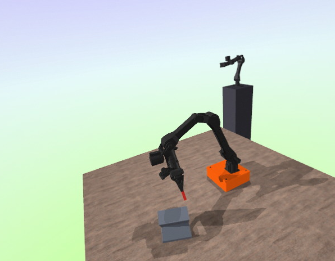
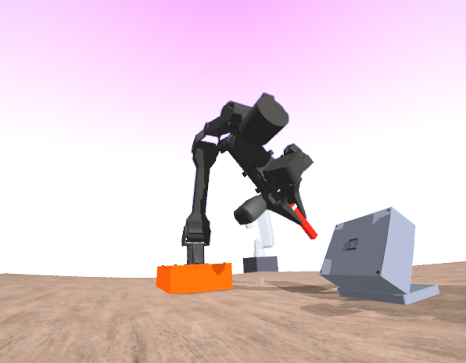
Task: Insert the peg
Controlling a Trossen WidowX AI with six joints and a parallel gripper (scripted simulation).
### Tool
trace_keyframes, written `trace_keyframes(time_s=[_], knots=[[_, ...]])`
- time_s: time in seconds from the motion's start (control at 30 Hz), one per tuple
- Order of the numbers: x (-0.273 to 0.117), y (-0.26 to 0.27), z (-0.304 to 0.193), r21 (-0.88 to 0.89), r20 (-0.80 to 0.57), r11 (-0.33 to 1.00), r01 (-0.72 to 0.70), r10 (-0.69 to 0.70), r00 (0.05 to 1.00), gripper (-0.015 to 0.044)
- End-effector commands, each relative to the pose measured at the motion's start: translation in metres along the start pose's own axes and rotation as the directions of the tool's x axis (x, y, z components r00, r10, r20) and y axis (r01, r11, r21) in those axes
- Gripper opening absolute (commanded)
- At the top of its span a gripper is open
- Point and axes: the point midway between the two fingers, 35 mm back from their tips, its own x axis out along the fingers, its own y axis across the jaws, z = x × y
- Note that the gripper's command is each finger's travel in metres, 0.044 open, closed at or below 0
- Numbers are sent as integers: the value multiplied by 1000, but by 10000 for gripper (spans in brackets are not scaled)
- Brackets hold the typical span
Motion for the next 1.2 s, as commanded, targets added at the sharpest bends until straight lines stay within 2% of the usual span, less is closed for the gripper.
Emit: trace_keyframes(time_s=[0.0, 1.17], knots=[[-4, -2, 6, -4, 12, 1000, -28, 28, 1000, 0], [-45, -29, 38, -24, 125, 978, -206, 208, 970, 0]])
